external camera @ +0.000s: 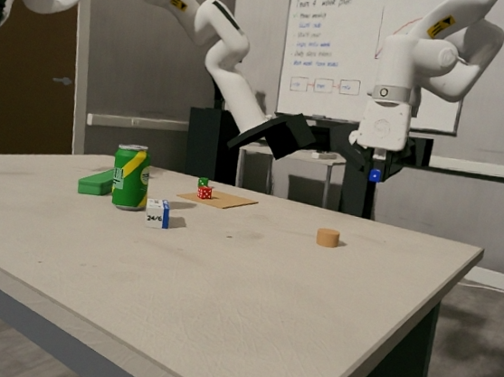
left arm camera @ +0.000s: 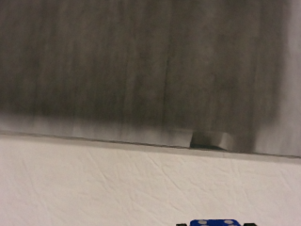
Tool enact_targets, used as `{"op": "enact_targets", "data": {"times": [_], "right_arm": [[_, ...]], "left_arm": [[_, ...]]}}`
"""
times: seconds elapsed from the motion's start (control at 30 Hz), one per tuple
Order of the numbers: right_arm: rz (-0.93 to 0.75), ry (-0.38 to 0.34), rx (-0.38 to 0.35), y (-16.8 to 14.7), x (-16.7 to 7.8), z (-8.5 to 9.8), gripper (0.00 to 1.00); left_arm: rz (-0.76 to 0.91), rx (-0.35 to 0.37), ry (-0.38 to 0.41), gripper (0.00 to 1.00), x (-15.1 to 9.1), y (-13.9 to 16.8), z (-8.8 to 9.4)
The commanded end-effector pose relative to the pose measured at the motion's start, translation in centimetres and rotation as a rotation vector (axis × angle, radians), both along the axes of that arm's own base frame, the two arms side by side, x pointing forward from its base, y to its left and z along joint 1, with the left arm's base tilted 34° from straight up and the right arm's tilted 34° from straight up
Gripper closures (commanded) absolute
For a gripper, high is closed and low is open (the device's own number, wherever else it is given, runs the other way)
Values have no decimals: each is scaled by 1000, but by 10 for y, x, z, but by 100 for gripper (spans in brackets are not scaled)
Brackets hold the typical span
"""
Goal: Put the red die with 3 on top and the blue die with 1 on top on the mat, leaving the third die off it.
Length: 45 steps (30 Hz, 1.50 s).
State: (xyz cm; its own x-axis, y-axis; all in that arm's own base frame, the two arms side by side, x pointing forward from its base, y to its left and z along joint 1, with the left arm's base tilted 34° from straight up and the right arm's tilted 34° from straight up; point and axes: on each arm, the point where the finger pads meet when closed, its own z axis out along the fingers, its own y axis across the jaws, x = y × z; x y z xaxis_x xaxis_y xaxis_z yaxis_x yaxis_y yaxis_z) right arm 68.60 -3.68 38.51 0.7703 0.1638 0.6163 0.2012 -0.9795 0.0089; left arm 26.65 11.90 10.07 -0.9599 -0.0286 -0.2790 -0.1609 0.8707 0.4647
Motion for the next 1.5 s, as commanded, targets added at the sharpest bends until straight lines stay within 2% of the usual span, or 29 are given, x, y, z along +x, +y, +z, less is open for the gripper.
{"op": "enact_targets", "data": {"times": [0.0,0.07,0.17,0.23,0.63,0.73,0.8,0.93,1.2,1.3,1.47], "right_arm": [[1,-5,-1,1,0,3,0],[1,-5,-1,1,0,3,0],[1,-5,-1,1,0,3,0],[1,-5,-1,1,0,3,0],[1,-5,-1,1,0,3,0],[1,-5,-1,1,0,3,0],[1,-5,-1,1,0,3,0],[1,-5,-1,1,0,3,0],[1,-5,-1,1,0,3,0],[1,-5,-1,1,0,3,0],[1,-5,-1,1,0,3,0]], "left_arm": [[139,-19,-87,78,1,1,0],[200,-36,-123,78,0,2,0],[208,-39,-128,78,0,2,0],[316,-69,-192,78,0,3,0],[631,-157,-380,78,0,7,-1],[633,-157,-381,78,0,7,-1],[748,-189,-450,78,-1,8,-1],[823,-210,-494,78,-1,9,-1],[1054,-276,-632,78,-1,12,-1],[1055,-276,-633,78,-1,12,-1],[1159,-305,-695,78,-2,13,-2]]}}
